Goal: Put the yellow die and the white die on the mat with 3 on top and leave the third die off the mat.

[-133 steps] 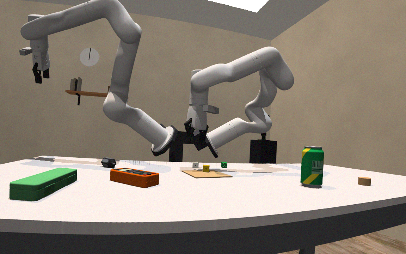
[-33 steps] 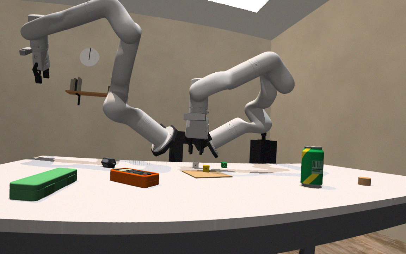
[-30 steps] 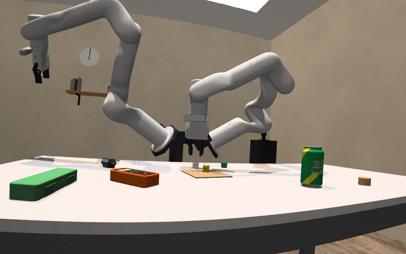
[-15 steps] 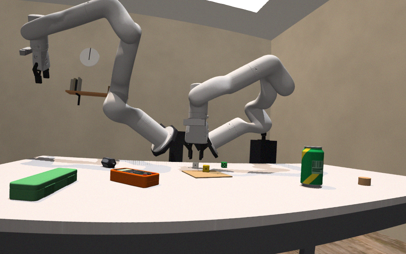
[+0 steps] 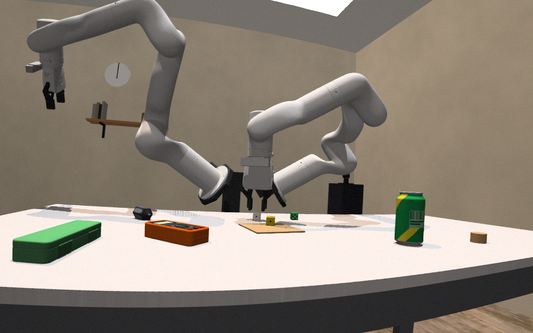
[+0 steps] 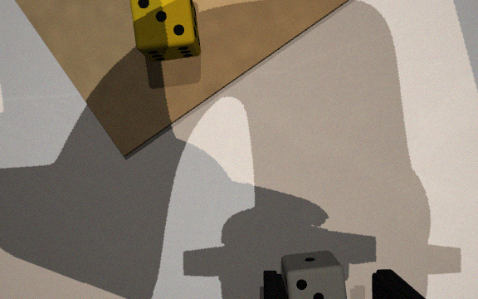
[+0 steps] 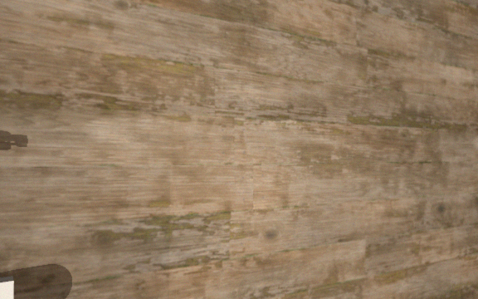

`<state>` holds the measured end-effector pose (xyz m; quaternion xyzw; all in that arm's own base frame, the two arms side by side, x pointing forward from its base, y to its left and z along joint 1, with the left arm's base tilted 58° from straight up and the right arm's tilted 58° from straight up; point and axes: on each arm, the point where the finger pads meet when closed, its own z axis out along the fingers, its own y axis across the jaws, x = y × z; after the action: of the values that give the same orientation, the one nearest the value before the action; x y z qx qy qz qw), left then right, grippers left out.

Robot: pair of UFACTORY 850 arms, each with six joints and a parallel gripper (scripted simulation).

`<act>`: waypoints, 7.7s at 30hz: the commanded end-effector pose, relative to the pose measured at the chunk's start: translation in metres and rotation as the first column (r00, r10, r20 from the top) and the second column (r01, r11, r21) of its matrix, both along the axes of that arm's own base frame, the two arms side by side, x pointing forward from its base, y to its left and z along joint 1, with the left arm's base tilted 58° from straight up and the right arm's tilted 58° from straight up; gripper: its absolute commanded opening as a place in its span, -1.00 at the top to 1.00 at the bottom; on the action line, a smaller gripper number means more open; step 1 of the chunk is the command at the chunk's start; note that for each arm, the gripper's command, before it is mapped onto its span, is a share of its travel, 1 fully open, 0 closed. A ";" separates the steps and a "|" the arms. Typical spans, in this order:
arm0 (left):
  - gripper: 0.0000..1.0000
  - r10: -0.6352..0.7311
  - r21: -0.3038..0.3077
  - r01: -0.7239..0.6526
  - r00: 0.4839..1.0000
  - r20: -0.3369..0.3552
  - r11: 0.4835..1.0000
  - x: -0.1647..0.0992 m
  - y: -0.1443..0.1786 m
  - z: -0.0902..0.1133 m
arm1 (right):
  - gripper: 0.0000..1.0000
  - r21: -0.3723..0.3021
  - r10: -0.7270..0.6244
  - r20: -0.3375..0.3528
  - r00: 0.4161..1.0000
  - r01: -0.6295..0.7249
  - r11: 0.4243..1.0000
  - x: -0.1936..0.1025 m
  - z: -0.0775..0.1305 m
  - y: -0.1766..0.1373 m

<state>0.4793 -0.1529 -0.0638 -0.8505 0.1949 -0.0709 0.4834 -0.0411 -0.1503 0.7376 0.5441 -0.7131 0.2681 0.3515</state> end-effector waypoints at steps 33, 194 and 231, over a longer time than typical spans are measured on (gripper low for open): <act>0.15 -0.001 -0.001 0.001 1.000 0.001 1.000 0.001 -0.001 0.000 | -1.00 -0.002 0.000 0.000 1.000 0.000 1.000 0.000 0.001 0.000; 0.55 0.059 -0.038 -0.055 0.994 0.088 0.998 0.176 -0.104 0.091 | -1.00 -0.002 0.000 0.000 1.000 0.000 1.000 0.000 0.001 0.000; 0.55 0.059 -0.038 -0.056 0.994 0.088 0.998 0.206 -0.028 0.041 | -1.00 -0.002 0.000 0.000 1.000 0.000 1.000 0.000 0.001 0.000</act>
<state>0.6842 -0.1819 -0.0219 -0.8600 0.1474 -0.0973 0.4787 -0.0411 -0.1503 0.7376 0.5441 -0.7131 0.2681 0.3515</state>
